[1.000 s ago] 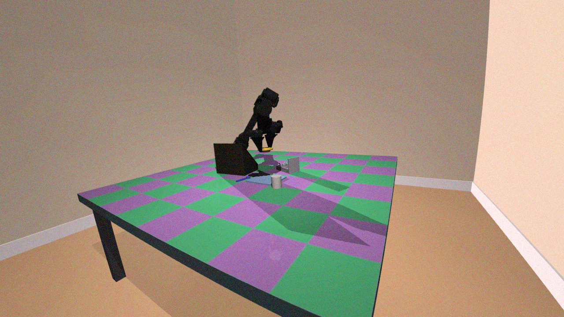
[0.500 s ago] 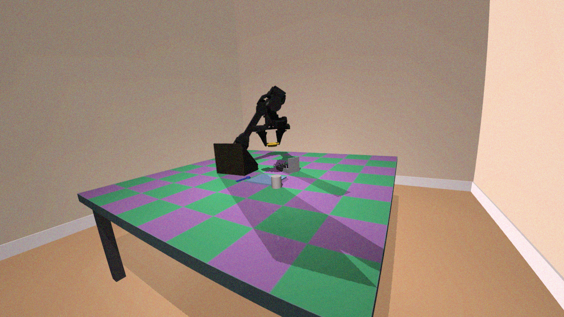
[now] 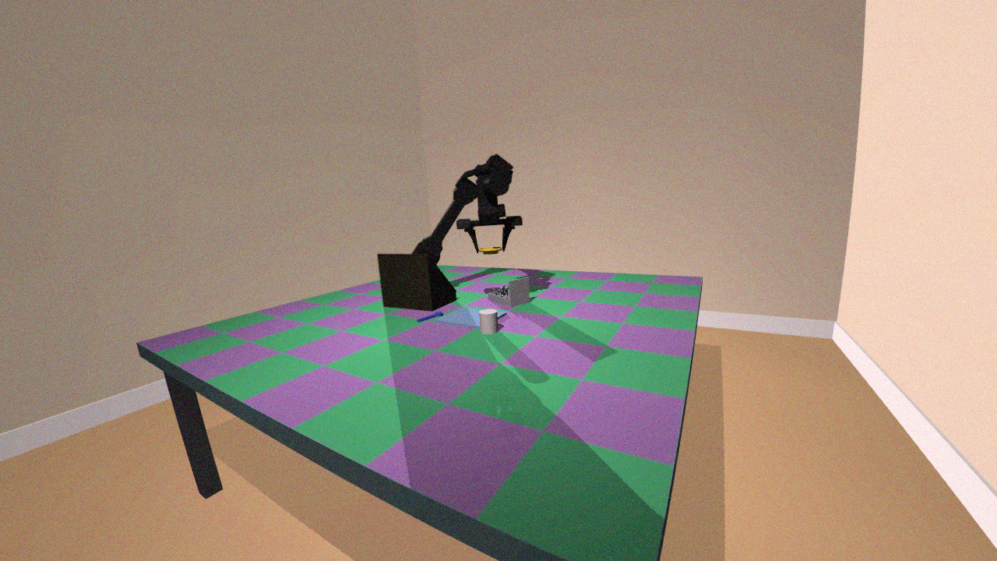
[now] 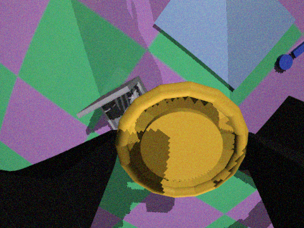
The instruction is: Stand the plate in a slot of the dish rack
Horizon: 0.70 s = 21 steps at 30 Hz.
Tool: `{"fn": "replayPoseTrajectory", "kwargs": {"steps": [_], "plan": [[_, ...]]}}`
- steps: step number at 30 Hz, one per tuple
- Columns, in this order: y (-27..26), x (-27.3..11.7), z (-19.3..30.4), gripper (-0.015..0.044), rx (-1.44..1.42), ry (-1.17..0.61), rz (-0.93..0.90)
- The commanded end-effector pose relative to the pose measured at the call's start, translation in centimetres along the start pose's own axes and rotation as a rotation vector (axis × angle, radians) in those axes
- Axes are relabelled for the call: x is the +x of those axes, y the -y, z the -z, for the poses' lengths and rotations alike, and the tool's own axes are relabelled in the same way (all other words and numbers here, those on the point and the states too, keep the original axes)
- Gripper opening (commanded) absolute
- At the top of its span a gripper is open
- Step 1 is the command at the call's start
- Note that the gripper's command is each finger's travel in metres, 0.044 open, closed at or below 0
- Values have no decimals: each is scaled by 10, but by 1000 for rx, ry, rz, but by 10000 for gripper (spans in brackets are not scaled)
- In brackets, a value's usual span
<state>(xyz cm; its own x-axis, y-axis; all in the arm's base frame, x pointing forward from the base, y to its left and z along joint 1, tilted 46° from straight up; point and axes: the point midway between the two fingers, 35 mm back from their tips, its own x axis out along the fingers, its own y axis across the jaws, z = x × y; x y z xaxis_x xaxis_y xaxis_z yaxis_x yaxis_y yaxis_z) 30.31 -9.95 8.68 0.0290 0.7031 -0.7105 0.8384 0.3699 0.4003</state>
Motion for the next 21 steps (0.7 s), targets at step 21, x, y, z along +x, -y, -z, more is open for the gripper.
{"fn": "replayPoseTrajectory", "kwargs": {"steps": [21], "plan": [[-17,8,116,0,825,-19,-9]]}}
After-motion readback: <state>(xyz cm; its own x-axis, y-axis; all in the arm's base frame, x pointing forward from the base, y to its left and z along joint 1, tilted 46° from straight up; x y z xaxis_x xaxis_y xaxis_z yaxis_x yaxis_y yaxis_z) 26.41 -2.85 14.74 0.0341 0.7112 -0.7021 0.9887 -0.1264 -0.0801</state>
